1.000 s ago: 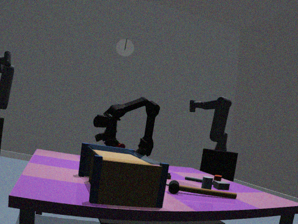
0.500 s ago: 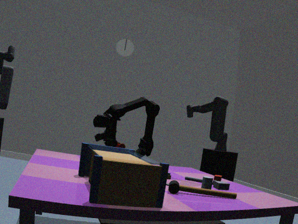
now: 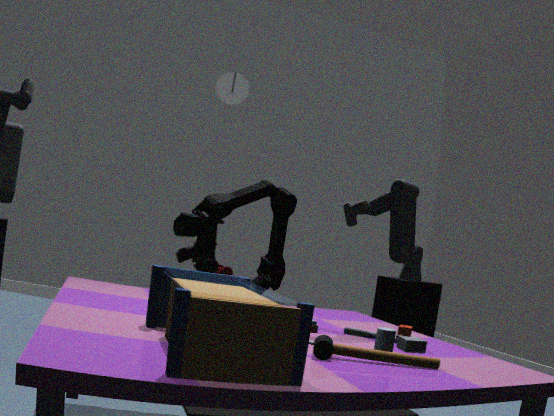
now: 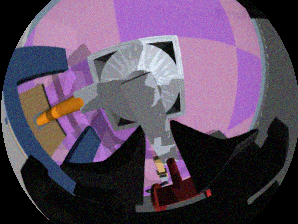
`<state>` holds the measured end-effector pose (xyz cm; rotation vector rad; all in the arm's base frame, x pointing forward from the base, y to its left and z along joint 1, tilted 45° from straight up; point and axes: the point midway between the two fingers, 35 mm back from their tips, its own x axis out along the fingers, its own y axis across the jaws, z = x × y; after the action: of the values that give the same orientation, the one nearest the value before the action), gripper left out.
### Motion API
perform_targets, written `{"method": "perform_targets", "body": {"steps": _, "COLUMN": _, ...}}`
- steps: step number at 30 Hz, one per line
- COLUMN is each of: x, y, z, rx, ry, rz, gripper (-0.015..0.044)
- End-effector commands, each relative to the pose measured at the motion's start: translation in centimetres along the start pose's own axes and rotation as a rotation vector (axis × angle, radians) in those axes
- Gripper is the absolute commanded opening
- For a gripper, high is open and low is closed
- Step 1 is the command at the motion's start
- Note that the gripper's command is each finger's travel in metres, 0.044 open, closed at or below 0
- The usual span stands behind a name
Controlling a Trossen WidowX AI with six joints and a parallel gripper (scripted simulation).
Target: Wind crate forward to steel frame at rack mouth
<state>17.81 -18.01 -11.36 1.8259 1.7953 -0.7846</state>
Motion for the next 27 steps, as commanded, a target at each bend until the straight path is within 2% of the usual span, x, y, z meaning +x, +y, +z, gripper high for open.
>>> {"method": "perform_targets", "body": {"steps": 1, "x": 0.38, "y": 0.27, "z": 0.13, "rx": 0.055, "ry": 0.008, "rz": 0.012, "gripper": 0.0000}}
{"method": "perform_targets", "body": {"steps": 19, "x": 0.36, "y": 0.46, "z": 0.24, "rx": 0.198, "ry": 0.012, "rz": 0.022, "gripper": 0.0000}}
{"method": "perform_targets", "body": {"steps": 27, "x": 0.38, "y": 0.00, "z": 0.42, "rx": 0.117, "ry": 0.010, "rz": 0.016, "gripper": 0.0000}}
